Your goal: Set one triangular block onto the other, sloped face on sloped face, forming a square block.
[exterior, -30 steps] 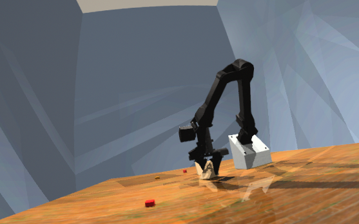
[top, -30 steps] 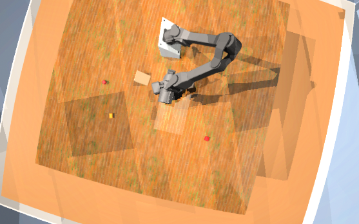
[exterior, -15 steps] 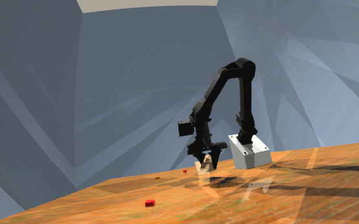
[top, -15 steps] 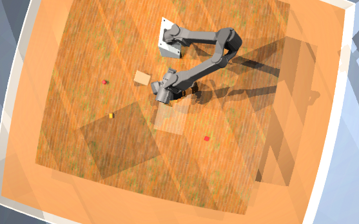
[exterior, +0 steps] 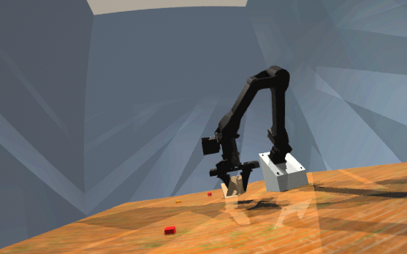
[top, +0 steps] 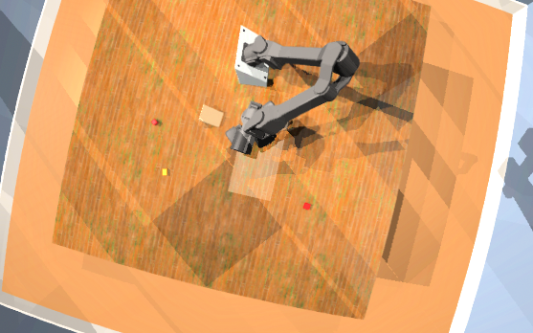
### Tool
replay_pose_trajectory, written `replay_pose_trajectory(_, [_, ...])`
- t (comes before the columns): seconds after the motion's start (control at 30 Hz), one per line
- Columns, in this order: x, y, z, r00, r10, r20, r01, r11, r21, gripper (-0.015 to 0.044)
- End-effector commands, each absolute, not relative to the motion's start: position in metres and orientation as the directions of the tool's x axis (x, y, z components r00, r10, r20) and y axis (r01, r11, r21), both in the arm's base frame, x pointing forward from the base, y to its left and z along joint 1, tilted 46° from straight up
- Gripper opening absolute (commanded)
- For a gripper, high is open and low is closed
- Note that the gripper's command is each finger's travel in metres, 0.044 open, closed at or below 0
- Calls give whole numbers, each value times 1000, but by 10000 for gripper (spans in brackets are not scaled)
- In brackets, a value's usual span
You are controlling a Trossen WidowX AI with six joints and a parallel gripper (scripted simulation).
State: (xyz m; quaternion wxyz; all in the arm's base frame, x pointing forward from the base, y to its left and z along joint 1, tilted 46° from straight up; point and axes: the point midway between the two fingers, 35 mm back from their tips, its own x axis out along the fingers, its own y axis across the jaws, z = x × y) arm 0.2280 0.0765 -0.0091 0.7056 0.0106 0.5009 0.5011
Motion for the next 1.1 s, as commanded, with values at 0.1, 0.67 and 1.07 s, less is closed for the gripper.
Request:
replay_pose_trajectory(0.1, [228,76,-10,-3,715,-699,-828,390,402,0])
replay_pose_trajectory(0.67, [229,76,-10,-2,714,-700,-989,103,108,0])
replay_pose_trajectory(1.07, [230,76,-10,-1,713,-701,-987,-115,-116,0])
